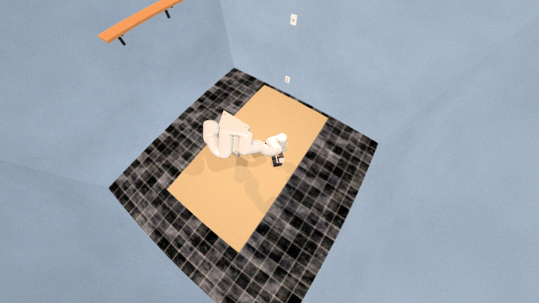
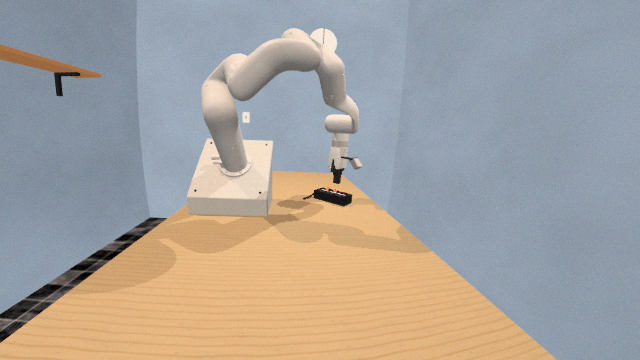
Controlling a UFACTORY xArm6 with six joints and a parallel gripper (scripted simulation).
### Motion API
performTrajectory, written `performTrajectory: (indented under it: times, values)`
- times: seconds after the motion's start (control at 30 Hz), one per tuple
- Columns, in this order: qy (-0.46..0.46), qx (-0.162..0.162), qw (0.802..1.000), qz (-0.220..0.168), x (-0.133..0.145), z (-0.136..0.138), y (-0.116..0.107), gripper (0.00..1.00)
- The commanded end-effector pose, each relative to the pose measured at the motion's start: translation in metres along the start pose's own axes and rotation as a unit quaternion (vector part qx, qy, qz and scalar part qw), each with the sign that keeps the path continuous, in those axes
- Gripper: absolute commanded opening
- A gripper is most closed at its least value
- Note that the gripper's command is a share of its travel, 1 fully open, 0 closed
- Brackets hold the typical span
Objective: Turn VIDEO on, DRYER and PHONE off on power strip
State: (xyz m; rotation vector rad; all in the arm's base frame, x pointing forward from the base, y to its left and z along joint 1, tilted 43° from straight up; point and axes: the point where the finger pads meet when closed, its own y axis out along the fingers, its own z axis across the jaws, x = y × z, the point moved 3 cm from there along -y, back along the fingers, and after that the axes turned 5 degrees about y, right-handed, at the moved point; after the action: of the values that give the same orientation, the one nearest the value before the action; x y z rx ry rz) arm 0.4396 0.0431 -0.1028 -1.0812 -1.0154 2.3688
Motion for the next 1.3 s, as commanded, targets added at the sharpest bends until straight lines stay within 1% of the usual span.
performTrajectory:
  times: [0.0,0.7,1.27]
  values:
    - [0.001,-0.002,1.000,0.000,-0.001,-0.001,0.004,0.00]
    - [0.001,-0.002,1.000,0.001,-0.001,-0.001,0.025,0.00]
    - [0.001,-0.002,1.000,0.000,-0.001,-0.001,0.028,0.00]
